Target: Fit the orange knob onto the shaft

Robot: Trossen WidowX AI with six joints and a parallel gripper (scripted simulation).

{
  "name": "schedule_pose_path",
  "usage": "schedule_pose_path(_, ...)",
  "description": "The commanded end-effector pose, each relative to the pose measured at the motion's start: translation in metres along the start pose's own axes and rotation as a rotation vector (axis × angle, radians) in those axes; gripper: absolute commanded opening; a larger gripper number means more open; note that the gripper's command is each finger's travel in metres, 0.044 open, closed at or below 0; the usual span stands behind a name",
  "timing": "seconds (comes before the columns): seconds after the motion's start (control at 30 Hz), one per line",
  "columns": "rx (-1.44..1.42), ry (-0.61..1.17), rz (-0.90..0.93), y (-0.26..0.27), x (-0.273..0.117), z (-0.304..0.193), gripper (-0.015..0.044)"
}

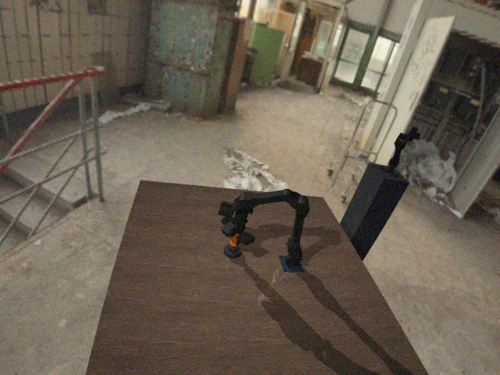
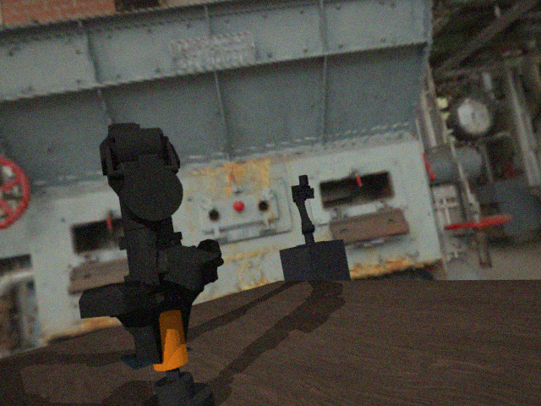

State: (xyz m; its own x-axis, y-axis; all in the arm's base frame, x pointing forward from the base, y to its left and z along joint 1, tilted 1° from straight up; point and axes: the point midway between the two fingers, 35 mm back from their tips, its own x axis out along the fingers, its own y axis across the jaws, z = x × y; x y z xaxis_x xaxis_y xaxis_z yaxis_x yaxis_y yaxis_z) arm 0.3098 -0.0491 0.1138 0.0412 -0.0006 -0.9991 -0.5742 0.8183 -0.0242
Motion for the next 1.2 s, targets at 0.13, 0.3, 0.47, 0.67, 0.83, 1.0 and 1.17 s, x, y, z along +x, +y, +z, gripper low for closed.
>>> schedule_pose_path(0.13,-0.005,-0.002,0.0,0.0004,0.0006,0.0004,0.0)
schedule_pose_path(0.3,-0.005,-0.002,0.0,0.0004,0.0012,0.0003,0.0)
schedule_pose_path(0.47,-0.005,-0.002,0.0,0.0001,-0.0026,0.0004,0.0)
schedule_pose_path(0.67,-0.091,-0.002,0.0,-0.0005,-0.0044,0.0008,0.0)
schedule_pose_path(0.83,-0.214,-0.002,0.0,-0.0009,-0.0023,0.0007,0.0)
schedule_pose_path(1.0,-0.214,-0.002,0.0,-0.0002,-0.0007,0.0002,0.0)
schedule_pose_path(1.17,-0.214,-0.002,0.0,-0.0002,0.0001,0.0005,0.0)
